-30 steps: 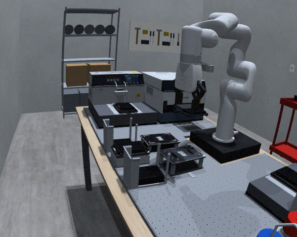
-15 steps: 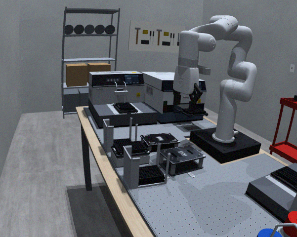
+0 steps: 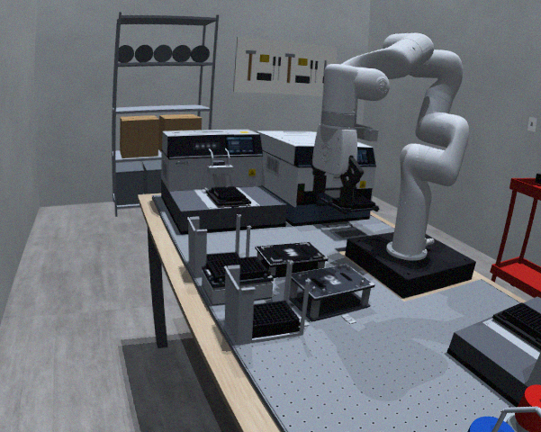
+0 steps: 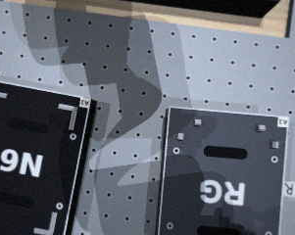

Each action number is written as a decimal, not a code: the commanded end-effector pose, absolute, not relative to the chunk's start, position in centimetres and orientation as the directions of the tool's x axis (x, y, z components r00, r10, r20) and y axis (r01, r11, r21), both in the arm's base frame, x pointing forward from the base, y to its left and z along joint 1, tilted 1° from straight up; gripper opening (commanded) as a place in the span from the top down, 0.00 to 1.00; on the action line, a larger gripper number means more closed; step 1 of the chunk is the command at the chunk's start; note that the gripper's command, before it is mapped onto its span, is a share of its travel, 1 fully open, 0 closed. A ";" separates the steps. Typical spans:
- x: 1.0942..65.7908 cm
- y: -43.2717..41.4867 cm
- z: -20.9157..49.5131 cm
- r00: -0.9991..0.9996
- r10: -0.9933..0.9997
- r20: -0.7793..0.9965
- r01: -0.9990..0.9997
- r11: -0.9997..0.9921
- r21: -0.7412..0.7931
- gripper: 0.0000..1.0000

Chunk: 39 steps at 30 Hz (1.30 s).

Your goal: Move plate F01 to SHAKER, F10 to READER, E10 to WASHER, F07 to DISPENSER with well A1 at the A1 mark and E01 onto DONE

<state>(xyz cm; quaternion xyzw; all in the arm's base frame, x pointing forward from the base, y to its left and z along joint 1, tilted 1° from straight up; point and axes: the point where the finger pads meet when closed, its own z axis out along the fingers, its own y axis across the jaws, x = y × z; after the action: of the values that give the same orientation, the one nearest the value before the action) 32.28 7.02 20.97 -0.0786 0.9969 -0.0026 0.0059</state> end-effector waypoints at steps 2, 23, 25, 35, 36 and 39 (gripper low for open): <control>31.9 5.7 20.6 -0.987 -0.157 -0.017 -0.157 0.988 -0.006 0.00; 29.9 0.5 18.4 -0.987 -0.157 -0.016 -0.157 0.988 -0.006 0.00; 29.9 0.5 18.4 -0.987 -0.157 -0.016 -0.157 0.988 -0.006 0.00; 29.9 0.5 18.4 -0.980 -0.196 -0.016 -0.196 0.981 -0.007 0.00; 29.9 0.5 18.4 -0.980 -0.196 -0.016 -0.196 0.981 -0.007 0.00; 29.9 0.5 18.4 -0.962 -0.274 -0.015 -0.274 0.962 -0.008 0.00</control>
<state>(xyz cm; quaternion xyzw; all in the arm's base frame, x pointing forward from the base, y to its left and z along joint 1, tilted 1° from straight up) 29.75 0.45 18.21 -0.0960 0.9954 -0.0029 0.0064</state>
